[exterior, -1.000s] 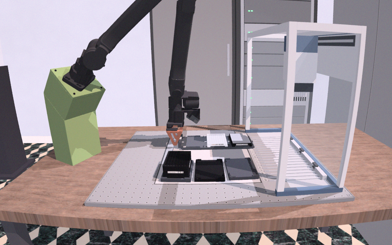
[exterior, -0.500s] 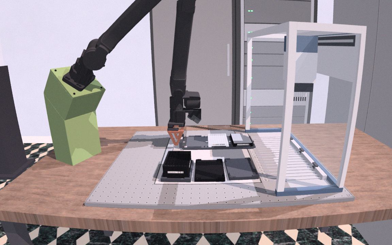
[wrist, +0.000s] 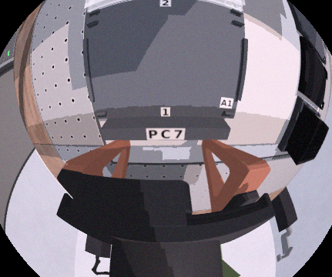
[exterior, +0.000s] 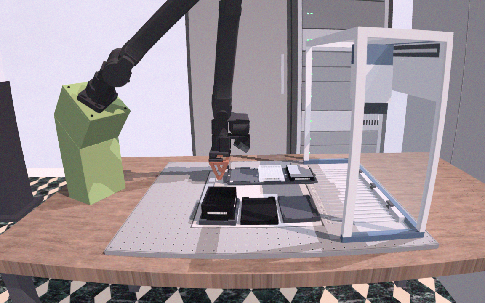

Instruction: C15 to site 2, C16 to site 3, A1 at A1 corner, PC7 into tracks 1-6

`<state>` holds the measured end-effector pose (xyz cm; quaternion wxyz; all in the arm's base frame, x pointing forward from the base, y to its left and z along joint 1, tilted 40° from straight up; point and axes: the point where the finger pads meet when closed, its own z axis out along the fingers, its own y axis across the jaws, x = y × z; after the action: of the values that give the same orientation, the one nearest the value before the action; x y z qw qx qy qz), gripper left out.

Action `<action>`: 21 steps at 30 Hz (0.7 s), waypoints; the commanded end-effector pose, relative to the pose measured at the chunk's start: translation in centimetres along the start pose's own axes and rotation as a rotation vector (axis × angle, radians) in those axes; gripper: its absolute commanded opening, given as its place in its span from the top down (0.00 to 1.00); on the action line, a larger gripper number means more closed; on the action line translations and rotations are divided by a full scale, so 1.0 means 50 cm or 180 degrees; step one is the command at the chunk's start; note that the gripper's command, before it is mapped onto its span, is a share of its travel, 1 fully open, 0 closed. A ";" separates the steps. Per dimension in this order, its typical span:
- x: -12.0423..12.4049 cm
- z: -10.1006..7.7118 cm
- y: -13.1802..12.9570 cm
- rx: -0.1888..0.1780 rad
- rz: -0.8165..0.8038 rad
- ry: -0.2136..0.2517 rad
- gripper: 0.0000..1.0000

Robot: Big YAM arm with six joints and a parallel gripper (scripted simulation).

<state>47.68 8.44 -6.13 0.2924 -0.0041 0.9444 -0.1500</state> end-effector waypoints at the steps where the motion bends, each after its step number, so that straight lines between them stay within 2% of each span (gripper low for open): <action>1: -0.077 -0.020 -0.002 -0.0039 0.0122 -0.0217 0.20; 15: -0.095 -0.017 -0.009 -0.0038 0.0065 -0.0244 0.20; 16: -0.086 -0.021 -0.006 -0.0028 0.0136 -0.0181 0.20; 21: -0.103 -0.022 -0.004 -0.0043 0.0149 -0.0251 0.20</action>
<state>48.35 8.46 -5.61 0.2908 -0.0053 0.9449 -0.1503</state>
